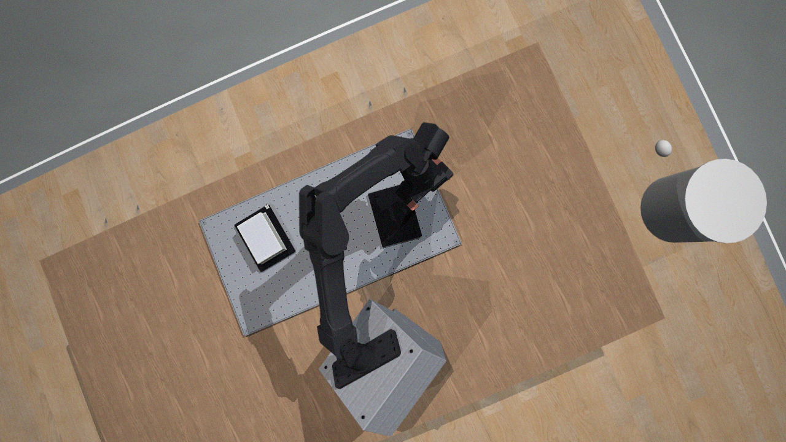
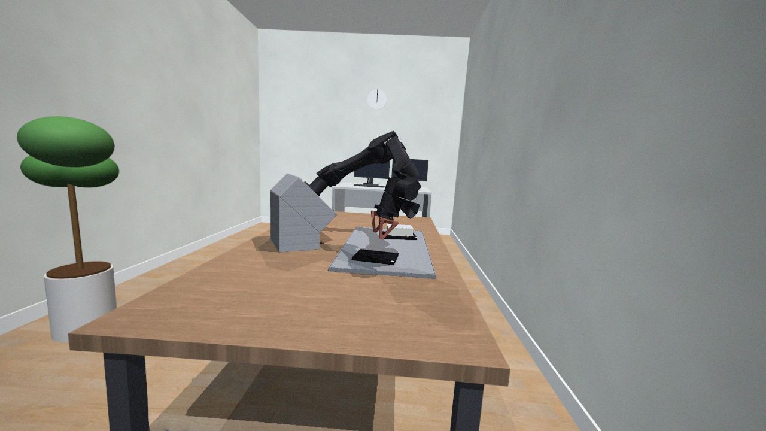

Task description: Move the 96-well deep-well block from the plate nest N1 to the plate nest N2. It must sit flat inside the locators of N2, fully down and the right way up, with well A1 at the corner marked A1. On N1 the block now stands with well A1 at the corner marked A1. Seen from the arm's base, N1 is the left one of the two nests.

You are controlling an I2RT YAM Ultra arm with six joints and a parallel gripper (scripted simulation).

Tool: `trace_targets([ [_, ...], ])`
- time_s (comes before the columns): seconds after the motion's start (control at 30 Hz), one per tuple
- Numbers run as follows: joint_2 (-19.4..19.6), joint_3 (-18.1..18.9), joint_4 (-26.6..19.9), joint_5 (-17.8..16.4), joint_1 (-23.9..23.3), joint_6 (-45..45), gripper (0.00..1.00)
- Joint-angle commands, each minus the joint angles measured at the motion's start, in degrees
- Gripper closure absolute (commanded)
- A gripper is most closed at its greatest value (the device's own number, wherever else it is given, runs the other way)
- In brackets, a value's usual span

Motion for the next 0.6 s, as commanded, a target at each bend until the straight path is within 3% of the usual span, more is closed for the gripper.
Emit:
trace_targets([
  [0.0,-2.62,-0.69,0.92,1.0,0.77,3.95,0.0],
  [0.57,-9.73,-5.4,4.03,3.31,10.1,14.93,0.0],
])
